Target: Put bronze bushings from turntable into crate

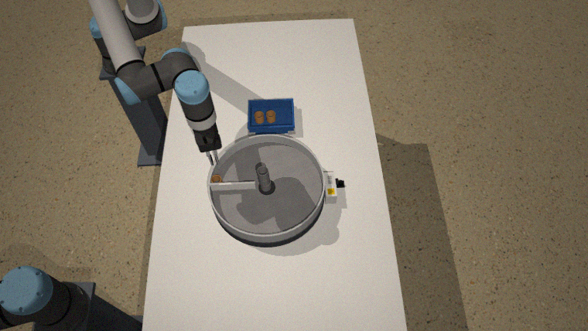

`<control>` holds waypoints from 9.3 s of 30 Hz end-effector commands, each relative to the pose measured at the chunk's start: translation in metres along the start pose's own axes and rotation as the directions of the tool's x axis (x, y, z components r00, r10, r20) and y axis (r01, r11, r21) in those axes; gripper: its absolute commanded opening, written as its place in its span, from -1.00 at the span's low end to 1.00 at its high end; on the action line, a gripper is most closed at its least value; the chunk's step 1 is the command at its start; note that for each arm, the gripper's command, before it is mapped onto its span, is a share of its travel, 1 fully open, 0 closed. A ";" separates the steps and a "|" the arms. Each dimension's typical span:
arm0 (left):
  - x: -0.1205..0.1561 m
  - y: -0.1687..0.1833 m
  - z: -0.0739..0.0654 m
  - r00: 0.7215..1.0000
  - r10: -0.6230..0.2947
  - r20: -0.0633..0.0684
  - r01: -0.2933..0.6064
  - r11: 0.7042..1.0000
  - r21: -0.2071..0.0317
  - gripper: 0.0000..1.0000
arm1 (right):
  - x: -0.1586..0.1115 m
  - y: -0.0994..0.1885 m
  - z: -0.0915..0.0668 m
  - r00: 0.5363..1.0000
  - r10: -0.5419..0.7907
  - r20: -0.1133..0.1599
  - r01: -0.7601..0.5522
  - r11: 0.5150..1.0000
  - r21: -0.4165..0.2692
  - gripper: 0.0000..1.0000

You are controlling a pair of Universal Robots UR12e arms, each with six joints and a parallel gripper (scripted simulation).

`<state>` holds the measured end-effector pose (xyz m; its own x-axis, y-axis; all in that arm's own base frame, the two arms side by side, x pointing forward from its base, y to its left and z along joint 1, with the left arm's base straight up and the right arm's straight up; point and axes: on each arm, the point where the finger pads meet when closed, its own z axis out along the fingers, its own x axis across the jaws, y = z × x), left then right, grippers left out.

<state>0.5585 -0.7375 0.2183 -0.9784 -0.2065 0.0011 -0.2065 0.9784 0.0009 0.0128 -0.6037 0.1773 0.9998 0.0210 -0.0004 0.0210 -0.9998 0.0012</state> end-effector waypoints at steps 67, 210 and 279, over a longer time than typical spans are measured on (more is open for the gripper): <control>-0.002 0.002 0.023 1.000 -0.001 0.001 0.001 1.000 -0.001 -0.28 | 0.001 0.000 0.000 1.000 -0.001 0.000 0.001 1.000 0.001 1.00; -0.003 0.000 0.105 1.000 -0.001 0.001 0.001 1.000 0.002 -0.28 | 0.001 0.000 0.000 1.000 -0.001 0.000 0.001 1.000 0.001 1.00; -0.002 0.001 0.103 1.000 -0.001 0.002 0.001 1.000 0.004 -0.28 | 0.001 0.000 0.000 1.000 -0.001 0.000 0.001 1.000 0.001 1.00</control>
<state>0.5589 -0.7364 0.1113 -0.9784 -0.2068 0.0010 -0.2068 0.9784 0.0006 0.0128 -0.6037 0.1773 0.9998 0.0210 -0.0004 0.0210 -0.9998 0.0012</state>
